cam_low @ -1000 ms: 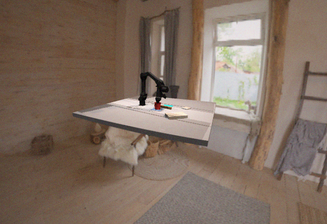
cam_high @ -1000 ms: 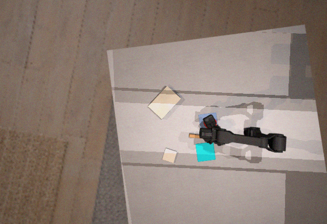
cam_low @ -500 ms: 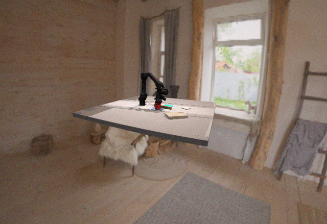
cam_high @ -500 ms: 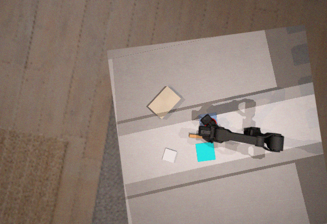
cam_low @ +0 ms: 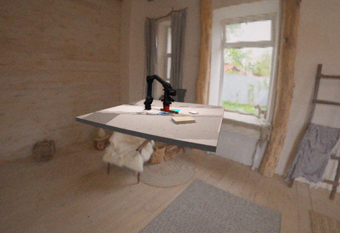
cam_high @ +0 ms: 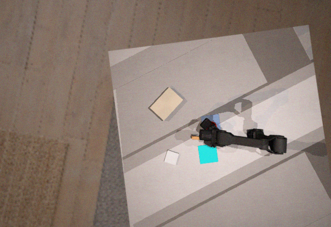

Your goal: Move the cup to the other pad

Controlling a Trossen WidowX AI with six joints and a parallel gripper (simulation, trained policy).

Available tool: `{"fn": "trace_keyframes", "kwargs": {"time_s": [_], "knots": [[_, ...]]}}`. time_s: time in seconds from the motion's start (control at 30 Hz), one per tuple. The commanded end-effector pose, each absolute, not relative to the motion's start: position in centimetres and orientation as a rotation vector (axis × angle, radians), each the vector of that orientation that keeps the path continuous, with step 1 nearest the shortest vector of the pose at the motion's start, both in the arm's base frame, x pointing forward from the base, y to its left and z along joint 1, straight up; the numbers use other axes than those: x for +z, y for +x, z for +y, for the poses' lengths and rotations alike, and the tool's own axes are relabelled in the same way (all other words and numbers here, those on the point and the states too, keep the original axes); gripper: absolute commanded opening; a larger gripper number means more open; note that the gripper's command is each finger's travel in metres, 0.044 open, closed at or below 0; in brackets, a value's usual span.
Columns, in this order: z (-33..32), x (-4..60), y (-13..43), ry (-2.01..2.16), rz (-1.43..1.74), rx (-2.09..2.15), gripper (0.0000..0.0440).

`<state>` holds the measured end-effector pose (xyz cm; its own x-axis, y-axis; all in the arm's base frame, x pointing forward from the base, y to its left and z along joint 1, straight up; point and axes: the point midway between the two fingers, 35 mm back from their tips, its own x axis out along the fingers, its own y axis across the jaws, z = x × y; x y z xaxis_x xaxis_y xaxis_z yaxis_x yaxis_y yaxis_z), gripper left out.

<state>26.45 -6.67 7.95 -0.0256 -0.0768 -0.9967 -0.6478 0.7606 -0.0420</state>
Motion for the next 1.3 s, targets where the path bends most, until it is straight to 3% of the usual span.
{"fn": "trace_keyframes", "kwargs": {"time_s": [0.0,1.27], "knots": [[-6.2,8.9,27.0,-0.622,1.527,0.523,0.0005],[4.3,11.3,31.0,-0.780,1.335,0.637,0.0000]]}}
